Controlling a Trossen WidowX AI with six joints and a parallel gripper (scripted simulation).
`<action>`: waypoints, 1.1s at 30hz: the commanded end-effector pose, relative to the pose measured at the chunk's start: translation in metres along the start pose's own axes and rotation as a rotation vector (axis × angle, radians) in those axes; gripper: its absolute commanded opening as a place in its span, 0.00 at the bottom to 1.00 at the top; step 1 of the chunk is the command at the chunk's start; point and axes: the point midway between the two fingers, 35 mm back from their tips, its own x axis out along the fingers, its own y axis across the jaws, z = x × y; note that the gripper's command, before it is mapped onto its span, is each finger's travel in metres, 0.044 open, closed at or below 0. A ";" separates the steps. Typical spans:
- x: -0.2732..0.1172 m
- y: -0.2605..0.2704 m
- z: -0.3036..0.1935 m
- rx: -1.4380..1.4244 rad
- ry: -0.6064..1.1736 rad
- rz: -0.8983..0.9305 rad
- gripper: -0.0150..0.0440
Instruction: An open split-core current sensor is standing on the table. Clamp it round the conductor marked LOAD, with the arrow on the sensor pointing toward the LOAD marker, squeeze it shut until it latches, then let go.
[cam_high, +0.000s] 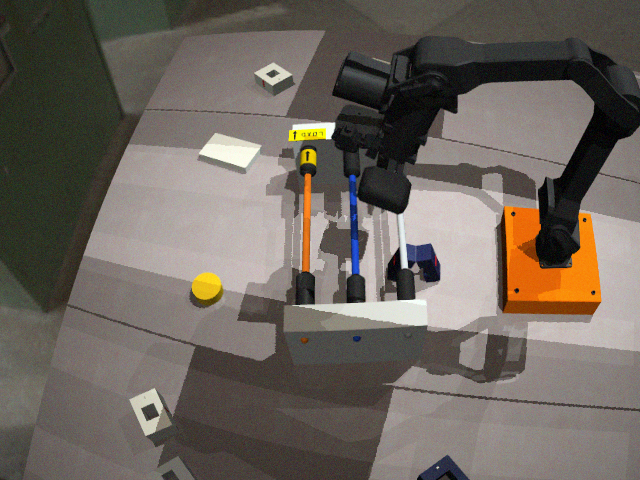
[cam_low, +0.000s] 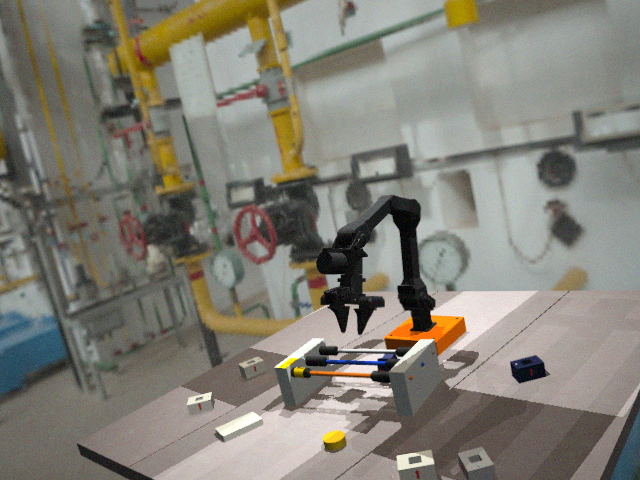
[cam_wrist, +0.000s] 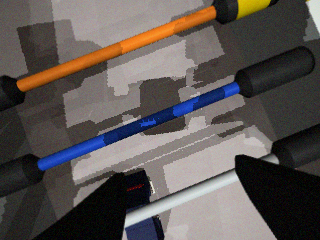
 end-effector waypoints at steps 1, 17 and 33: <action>0.007 0.027 -0.062 -0.094 0.039 0.025 0.73; 0.021 0.037 -0.096 -0.148 0.060 0.040 0.73; 0.048 0.038 -0.096 -0.148 0.060 0.040 0.73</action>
